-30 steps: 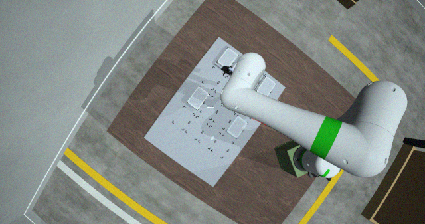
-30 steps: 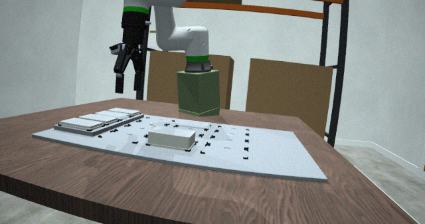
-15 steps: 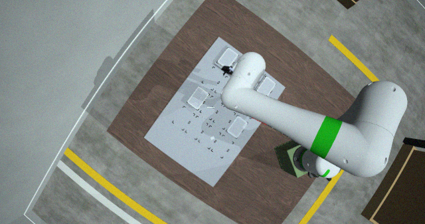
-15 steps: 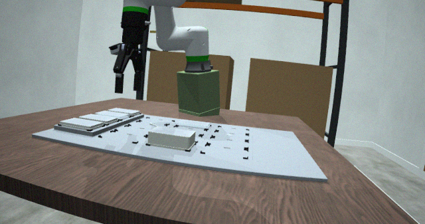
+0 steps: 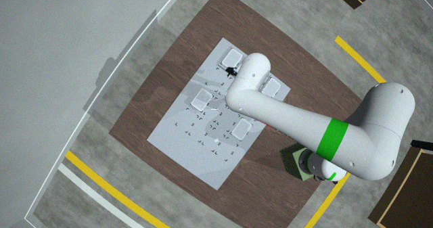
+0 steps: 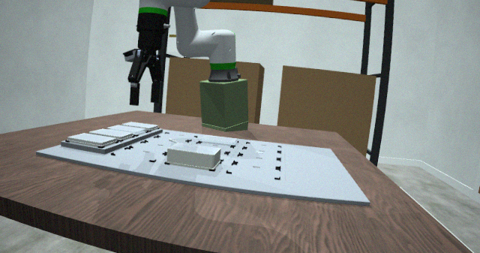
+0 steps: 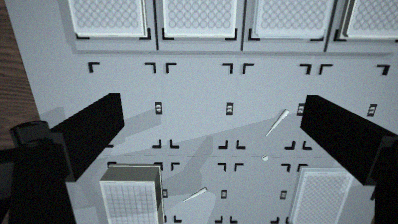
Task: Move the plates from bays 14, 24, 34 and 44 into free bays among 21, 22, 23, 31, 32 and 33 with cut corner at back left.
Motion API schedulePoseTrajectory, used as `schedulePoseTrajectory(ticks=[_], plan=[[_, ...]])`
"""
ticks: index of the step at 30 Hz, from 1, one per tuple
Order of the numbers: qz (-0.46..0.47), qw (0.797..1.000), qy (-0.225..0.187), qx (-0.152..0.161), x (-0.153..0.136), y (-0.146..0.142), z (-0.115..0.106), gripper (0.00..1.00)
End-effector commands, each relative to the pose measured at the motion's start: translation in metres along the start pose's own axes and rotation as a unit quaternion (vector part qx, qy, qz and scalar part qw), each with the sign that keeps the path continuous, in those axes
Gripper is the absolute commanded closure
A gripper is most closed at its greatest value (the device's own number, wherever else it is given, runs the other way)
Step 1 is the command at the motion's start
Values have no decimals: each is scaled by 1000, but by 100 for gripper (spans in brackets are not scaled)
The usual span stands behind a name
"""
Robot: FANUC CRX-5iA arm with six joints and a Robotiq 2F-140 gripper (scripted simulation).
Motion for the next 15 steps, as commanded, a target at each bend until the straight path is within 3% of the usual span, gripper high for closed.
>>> schedulePoseTrajectory(ticks=[1, 15], plan=[[0, 1000, 0, 1, 0, -1, -1, 0], [0, 1000, 0, 1, 4, 0, -1, 0]])
Point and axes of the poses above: the point where the finger pads meet when closed, its own z axis out along the fingers, its own y axis across the jaws, x = y × z, the point moved 4 cm from there along -z, back along the fingers, and after that the axes turned 15 degrees about -z, right-handed, at the moved point
